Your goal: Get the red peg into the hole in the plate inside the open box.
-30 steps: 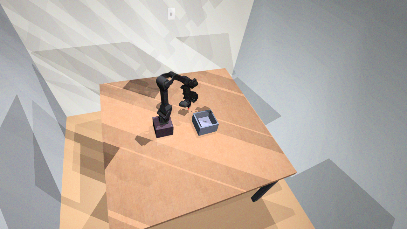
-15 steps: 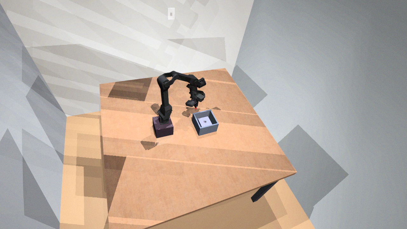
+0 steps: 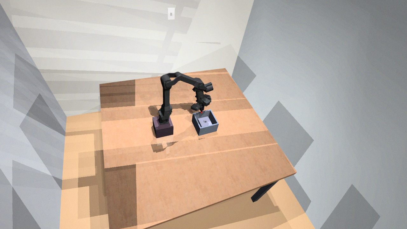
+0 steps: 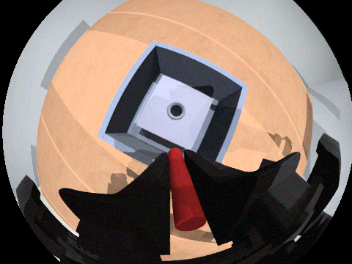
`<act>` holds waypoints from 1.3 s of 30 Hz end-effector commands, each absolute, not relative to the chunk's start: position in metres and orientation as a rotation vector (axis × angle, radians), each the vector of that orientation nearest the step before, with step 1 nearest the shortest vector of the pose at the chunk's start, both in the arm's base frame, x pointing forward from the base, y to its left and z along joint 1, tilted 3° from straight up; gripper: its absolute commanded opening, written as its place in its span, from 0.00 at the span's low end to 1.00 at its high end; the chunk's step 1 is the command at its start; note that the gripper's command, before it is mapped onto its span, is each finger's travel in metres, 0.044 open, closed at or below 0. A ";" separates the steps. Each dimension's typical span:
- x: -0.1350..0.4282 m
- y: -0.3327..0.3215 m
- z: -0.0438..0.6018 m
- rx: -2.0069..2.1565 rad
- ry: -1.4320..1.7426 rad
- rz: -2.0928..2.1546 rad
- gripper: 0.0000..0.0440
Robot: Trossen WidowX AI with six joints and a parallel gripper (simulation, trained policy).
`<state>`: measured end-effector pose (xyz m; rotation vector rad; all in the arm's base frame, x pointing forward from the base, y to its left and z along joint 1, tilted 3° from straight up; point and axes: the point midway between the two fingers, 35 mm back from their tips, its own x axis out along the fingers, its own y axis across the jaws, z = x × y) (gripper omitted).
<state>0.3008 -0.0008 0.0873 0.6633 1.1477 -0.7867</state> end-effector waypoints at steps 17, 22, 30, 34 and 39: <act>0.326 -0.046 0.058 0.748 1.166 -0.841 0.01; 0.327 -0.050 0.041 0.741 1.197 -0.847 0.09; 0.334 -0.059 0.028 0.703 1.231 -0.845 0.43; 0.345 -0.067 0.028 0.690 1.224 -0.840 0.62; 0.358 -0.077 0.030 0.672 1.214 -0.837 0.82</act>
